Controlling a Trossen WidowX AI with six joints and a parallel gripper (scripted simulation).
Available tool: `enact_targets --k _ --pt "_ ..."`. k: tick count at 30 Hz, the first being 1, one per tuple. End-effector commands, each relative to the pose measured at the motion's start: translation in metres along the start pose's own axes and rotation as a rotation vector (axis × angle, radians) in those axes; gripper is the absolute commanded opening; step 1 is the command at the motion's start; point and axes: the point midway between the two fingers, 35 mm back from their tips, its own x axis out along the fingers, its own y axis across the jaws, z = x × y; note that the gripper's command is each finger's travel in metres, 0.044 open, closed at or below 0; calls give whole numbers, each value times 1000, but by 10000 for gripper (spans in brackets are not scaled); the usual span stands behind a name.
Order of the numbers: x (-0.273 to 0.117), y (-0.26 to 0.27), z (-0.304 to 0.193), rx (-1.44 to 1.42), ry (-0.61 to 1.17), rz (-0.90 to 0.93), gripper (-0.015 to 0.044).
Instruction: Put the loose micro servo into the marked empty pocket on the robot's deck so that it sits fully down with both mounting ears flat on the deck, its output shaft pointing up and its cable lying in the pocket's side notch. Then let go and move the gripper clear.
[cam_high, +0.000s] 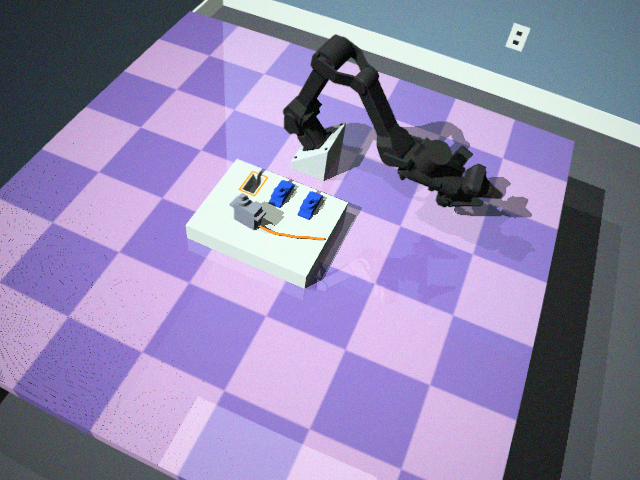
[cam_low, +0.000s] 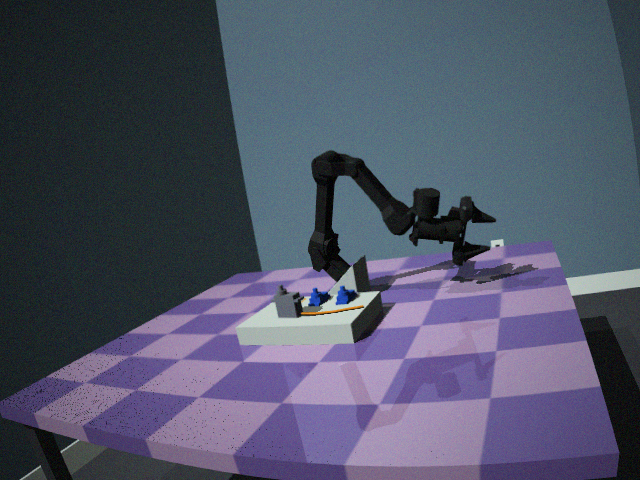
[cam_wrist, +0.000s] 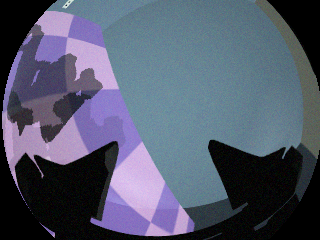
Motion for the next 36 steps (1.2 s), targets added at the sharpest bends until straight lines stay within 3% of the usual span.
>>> enact_targets --k 1,36 --pt "-5 -8 -12 141 48 5 440" --pt "-78 -35 -103 1277 438 -84 440"
